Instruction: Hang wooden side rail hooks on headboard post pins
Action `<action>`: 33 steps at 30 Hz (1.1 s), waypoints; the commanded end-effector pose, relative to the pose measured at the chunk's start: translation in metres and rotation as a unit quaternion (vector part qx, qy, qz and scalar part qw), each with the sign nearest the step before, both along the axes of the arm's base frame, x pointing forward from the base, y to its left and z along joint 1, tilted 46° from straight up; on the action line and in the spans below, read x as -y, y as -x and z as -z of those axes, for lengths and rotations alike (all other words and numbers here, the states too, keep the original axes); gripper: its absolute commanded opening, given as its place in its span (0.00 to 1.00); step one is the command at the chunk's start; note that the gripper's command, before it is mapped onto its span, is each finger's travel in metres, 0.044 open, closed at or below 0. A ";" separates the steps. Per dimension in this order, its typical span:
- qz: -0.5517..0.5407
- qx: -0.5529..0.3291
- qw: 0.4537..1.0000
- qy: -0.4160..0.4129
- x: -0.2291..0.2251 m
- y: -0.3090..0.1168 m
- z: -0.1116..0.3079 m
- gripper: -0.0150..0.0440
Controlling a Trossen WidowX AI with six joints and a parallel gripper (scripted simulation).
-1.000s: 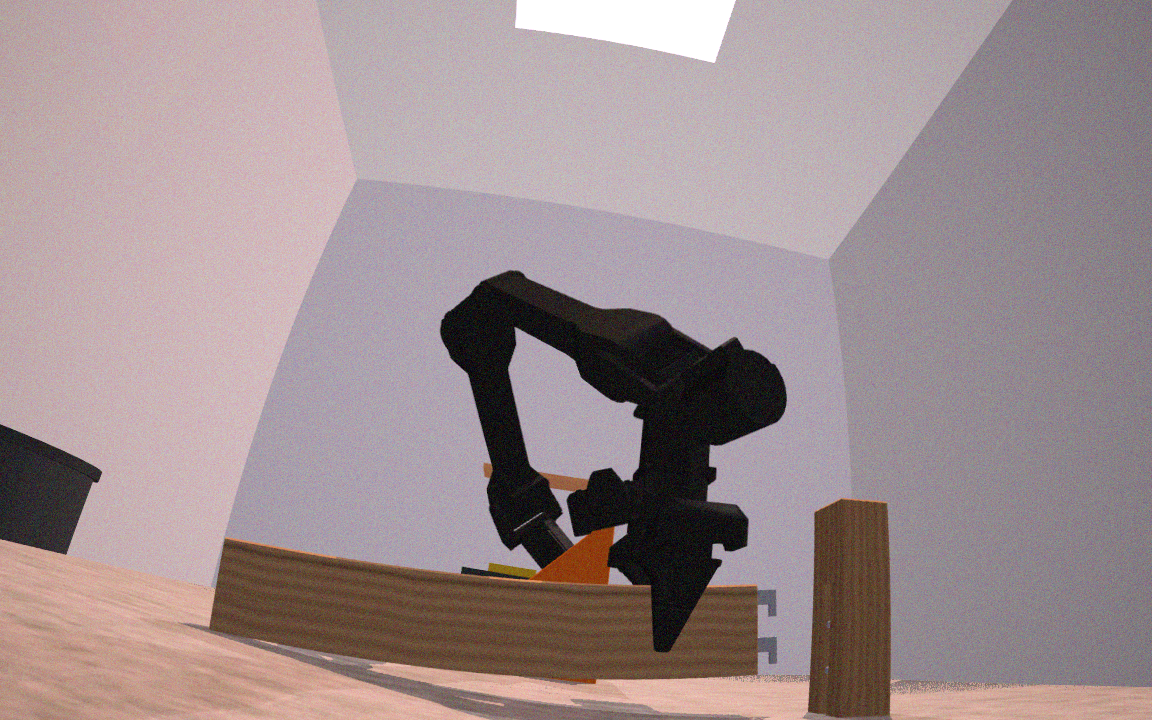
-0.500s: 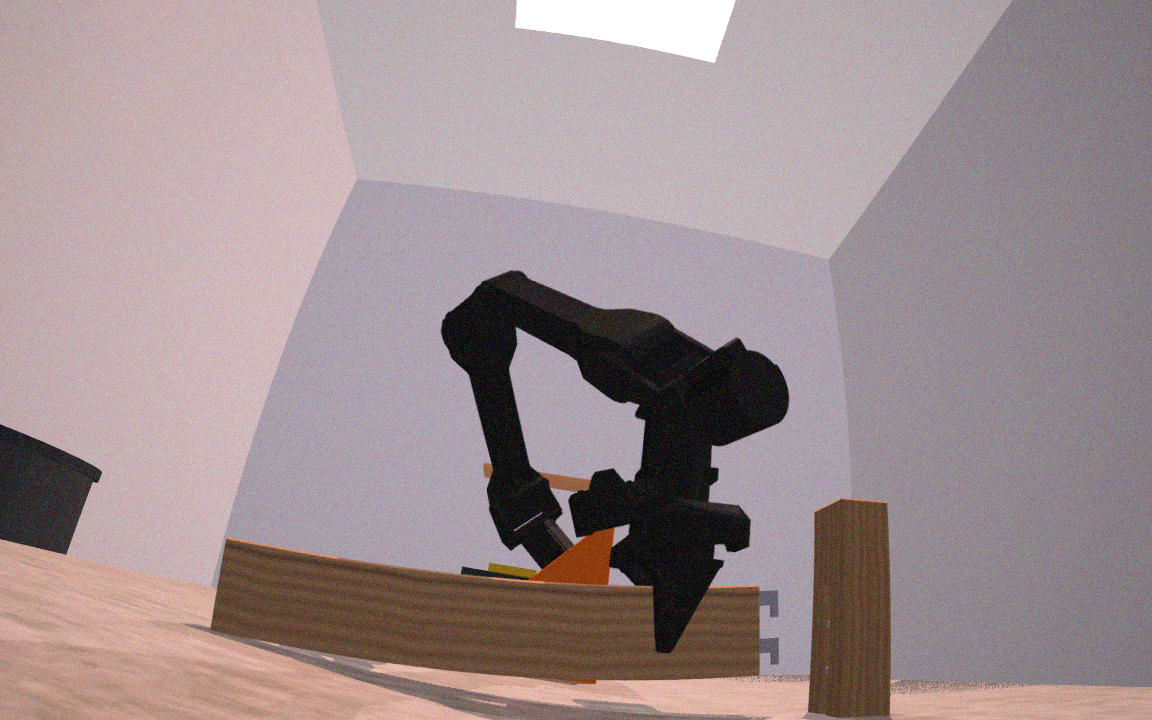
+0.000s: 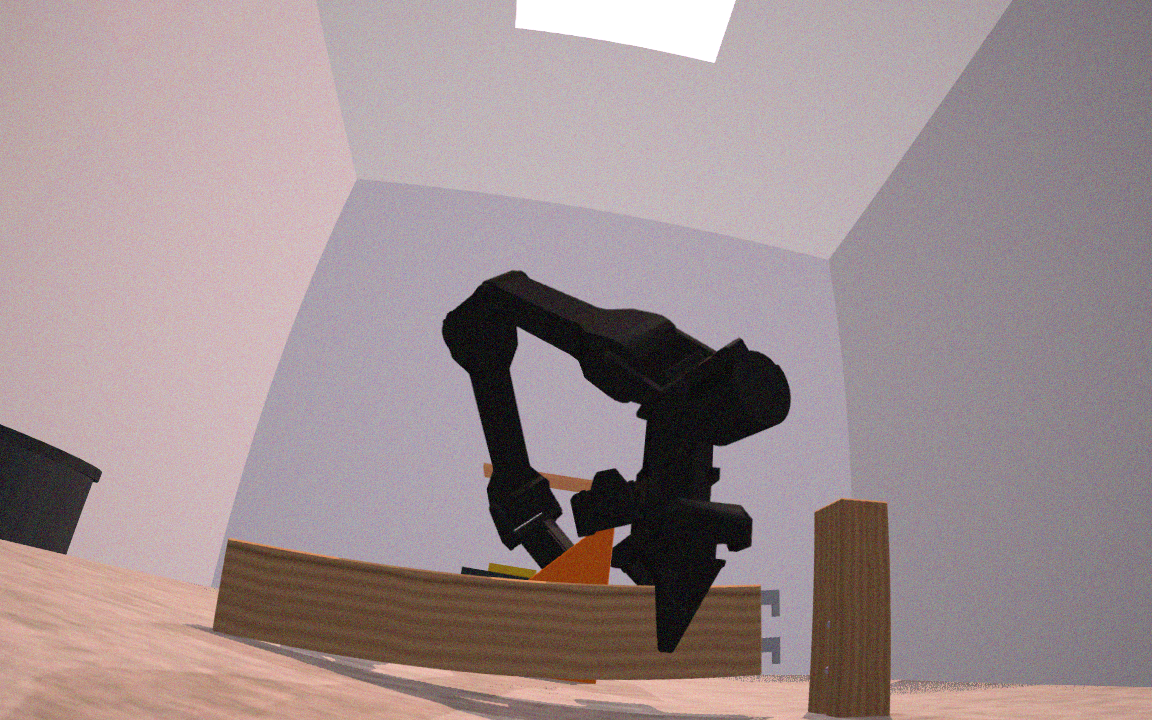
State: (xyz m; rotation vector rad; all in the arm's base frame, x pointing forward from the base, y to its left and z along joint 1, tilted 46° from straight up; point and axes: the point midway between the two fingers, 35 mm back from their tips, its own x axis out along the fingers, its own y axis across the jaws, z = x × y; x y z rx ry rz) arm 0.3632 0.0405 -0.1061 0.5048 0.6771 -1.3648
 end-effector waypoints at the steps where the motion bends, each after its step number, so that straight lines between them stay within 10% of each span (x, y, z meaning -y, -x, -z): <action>1: -0.005 0.002 1.000 -0.002 -0.006 0.000 0.001 0.25; 33: -0.005 0.002 1.000 -0.002 -0.008 0.000 0.003 0.25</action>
